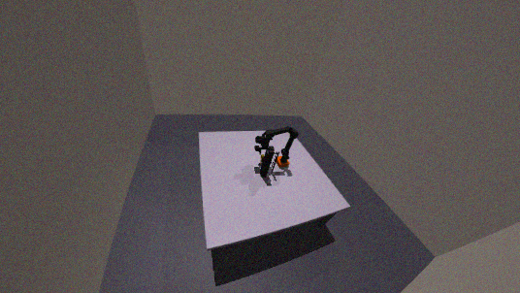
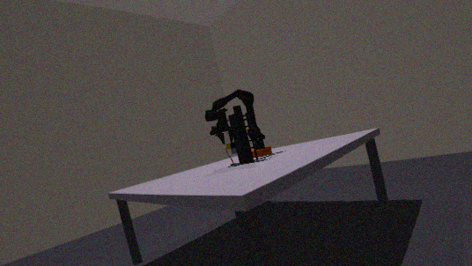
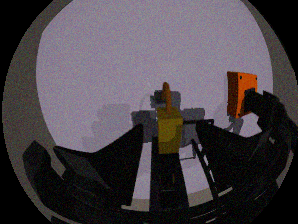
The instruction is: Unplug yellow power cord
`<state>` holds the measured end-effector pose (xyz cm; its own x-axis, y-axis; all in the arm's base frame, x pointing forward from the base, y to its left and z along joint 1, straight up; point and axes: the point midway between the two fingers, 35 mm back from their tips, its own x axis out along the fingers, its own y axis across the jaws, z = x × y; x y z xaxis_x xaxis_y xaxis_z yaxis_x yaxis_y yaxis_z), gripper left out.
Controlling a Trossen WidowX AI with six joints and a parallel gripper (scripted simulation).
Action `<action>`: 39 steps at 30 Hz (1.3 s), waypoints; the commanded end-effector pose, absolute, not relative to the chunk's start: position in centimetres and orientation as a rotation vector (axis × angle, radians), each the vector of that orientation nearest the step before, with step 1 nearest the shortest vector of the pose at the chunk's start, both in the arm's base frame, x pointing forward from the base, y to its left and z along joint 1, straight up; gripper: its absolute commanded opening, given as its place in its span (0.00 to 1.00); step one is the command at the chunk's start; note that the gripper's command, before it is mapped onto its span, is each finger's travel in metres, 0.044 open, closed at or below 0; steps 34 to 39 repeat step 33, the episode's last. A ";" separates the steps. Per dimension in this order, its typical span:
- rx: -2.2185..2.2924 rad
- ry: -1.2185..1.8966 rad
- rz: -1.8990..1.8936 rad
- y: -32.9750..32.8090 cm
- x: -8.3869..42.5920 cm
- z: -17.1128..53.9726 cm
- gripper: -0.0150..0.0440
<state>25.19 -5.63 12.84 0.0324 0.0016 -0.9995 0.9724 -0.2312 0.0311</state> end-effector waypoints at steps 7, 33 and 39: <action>1.395 1.064 -1.358 -9.9 24.3 13.7 1.00; 1.393 1.063 -1.359 -11.5 23.7 14.0 1.00; 1.393 1.063 -1.359 -11.5 23.7 14.0 1.00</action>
